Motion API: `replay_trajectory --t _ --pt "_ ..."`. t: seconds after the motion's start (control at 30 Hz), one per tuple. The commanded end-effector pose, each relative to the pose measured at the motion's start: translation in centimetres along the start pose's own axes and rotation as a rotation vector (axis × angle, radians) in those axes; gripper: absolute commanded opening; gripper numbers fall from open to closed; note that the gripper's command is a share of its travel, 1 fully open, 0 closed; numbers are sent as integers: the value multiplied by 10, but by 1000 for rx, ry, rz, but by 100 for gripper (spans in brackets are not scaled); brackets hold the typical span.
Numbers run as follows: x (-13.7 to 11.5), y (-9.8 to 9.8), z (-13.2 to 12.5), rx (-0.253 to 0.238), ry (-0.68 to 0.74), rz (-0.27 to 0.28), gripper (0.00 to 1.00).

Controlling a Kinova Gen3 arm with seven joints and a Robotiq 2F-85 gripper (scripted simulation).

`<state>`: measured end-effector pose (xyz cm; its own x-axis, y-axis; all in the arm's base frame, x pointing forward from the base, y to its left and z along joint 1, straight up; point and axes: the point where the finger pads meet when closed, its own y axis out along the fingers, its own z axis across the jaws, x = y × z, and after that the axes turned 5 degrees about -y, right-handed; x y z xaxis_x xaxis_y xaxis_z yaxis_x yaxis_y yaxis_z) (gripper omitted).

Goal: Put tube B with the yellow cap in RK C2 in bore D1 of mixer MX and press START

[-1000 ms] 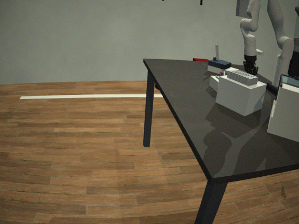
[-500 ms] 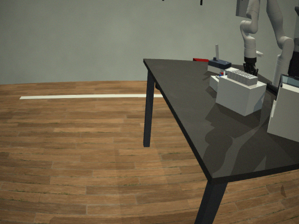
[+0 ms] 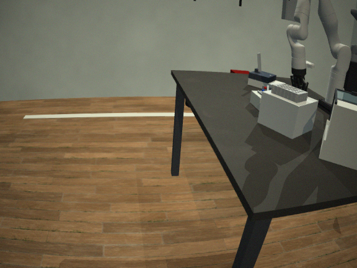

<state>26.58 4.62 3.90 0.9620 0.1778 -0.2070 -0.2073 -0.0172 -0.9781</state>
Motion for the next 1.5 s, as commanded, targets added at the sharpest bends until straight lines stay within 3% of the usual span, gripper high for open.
replay_trajectory --t 0.0,1.47 --pt "0 -1 -1 -1 0 0 42" --pt "4 4 -1 -3 0 -6 42"
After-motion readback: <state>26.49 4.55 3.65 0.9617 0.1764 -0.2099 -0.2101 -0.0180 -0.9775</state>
